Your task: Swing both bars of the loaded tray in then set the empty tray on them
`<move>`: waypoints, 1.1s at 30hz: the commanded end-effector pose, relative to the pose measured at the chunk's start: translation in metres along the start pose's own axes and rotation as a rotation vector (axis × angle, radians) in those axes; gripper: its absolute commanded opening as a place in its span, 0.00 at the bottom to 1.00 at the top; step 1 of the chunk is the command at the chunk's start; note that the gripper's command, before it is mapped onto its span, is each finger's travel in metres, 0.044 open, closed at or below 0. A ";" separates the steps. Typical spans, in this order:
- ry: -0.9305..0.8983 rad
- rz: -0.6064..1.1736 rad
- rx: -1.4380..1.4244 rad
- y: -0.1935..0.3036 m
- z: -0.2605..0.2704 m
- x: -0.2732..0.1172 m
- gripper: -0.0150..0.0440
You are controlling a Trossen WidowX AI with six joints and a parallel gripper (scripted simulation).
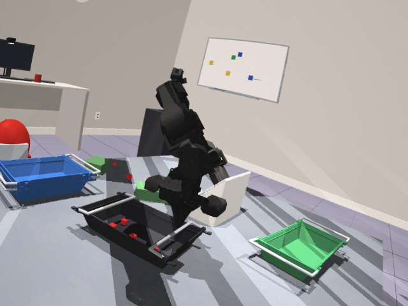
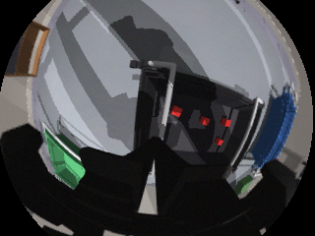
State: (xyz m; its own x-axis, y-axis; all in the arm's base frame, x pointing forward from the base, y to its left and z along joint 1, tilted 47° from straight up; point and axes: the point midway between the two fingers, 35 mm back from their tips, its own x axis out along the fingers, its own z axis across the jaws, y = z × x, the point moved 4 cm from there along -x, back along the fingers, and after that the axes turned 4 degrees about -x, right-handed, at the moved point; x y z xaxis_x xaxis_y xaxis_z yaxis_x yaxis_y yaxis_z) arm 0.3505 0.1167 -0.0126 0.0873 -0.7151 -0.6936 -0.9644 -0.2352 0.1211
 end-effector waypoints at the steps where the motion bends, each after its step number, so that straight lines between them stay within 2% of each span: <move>1: 0.000 0.000 0.000 0.000 0.000 0.000 0.25; 25: 0.000 0.000 0.000 0.000 0.000 0.000 0.25; 33: -0.001 0.000 0.000 -0.001 0.000 -0.006 0.61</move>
State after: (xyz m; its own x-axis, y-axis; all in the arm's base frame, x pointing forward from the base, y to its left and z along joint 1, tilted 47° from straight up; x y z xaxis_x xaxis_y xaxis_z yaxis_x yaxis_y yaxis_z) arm 0.3505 0.1172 -0.0120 0.0869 -0.7155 -0.6931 -0.9639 -0.2361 0.1229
